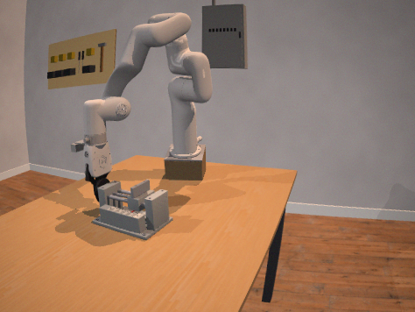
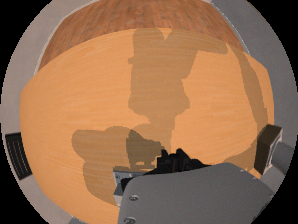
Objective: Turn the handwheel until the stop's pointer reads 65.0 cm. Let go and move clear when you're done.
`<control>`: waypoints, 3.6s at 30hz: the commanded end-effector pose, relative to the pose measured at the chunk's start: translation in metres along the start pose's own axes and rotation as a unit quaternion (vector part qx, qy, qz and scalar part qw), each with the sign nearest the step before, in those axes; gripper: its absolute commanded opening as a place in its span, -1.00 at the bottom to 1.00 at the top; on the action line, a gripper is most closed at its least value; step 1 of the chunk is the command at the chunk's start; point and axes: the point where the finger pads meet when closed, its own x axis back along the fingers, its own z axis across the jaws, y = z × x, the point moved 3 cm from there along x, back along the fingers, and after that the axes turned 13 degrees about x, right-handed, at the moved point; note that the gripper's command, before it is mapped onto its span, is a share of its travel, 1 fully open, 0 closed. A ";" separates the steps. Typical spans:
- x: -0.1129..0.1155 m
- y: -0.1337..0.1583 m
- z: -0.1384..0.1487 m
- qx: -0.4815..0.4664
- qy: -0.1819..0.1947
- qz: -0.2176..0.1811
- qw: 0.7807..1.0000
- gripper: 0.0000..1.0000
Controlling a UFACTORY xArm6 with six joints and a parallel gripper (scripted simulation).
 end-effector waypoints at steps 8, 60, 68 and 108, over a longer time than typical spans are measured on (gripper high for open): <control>-0.004 -0.001 -0.002 0.000 0.000 0.000 1.000 -0.88; -0.013 -0.003 -0.012 0.000 0.000 0.000 1.000 -0.88; -0.014 -0.003 -0.013 0.000 0.000 0.000 1.000 -0.88; -0.015 -0.004 -0.016 0.000 0.000 0.000 1.000 -0.88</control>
